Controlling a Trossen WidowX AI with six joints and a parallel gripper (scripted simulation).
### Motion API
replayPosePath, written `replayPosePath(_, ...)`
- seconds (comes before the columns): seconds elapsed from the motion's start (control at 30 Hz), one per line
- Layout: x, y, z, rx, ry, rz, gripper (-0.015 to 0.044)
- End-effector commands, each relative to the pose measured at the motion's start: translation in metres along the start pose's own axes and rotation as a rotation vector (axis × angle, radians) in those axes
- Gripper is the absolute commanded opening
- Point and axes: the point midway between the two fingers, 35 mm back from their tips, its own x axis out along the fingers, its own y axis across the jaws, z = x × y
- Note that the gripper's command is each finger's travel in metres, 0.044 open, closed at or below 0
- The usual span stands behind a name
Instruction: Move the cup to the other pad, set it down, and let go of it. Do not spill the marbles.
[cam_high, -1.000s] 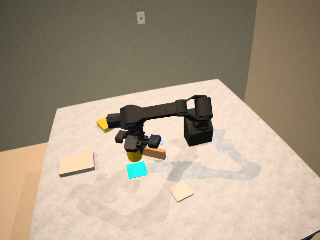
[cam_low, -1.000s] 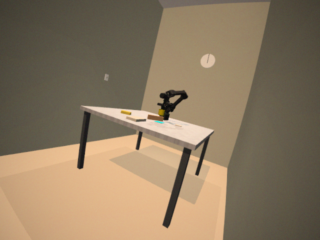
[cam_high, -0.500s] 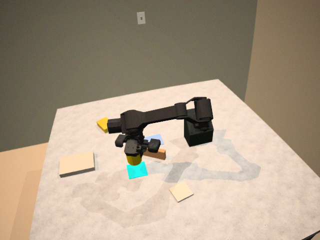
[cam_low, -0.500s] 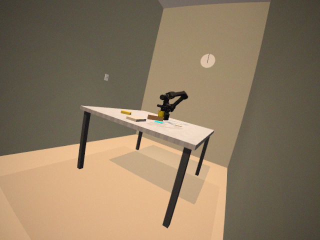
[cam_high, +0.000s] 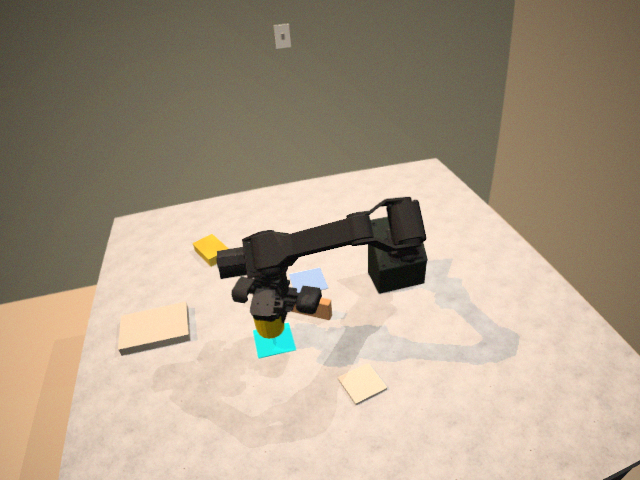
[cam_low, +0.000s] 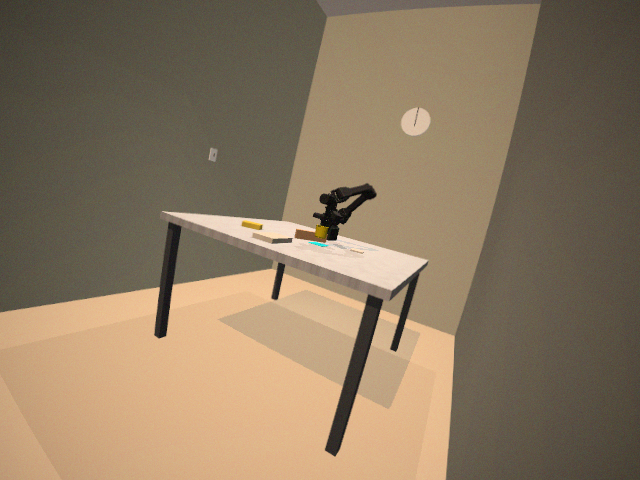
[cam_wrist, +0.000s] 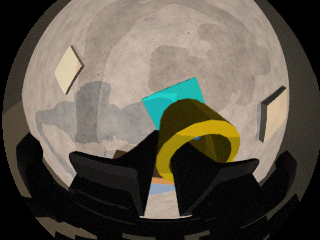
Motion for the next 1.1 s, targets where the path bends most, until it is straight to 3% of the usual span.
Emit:
replayPosePath(0.0,0.006,0.001,-0.002,0.009,-0.003,0.004,0.0000)
replayPosePath(0.6,0.033,0.003,-0.001,0.009,-0.005,0.005,0.0000)
replayPosePath(1.07,0.031,0.002,0.001,0.000,-0.002,0.002,0.0000)
